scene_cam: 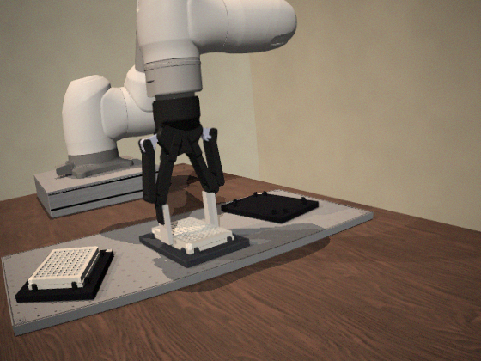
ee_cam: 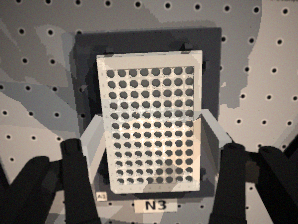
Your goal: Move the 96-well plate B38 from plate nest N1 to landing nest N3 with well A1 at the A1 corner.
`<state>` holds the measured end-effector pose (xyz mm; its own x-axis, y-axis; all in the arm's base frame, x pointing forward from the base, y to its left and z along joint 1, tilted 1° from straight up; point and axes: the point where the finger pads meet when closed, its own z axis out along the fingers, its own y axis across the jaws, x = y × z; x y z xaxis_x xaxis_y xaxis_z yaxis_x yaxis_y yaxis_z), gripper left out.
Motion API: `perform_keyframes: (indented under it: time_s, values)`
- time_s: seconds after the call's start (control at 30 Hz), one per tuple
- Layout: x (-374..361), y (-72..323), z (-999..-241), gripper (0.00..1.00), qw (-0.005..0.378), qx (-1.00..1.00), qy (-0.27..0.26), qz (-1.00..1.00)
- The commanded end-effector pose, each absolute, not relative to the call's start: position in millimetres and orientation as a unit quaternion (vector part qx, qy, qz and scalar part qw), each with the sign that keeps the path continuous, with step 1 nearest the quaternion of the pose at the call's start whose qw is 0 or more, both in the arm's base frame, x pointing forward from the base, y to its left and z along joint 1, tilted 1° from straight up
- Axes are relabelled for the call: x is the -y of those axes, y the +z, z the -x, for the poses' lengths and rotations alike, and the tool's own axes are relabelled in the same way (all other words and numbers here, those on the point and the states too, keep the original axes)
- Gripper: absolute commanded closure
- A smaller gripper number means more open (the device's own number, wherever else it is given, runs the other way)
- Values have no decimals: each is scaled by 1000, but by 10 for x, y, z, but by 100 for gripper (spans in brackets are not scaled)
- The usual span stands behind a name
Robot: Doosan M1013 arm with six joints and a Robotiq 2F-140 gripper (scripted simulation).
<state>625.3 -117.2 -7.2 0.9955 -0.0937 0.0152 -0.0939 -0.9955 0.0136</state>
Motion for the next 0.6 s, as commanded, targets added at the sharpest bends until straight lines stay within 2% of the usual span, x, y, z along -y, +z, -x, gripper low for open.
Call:
perform_keyframes:
  time_s: [0.0,0.13,0.17,0.57]
  values:
    - [1176,-113,-6237,100,6,47,6,-999]
    - [1176,-113,-6237,100,6,47,6,-999]
    - [1176,-113,-6237,34,6,47,6,-999]
    - [1176,-113,-6237,34,6,47,6,-999]
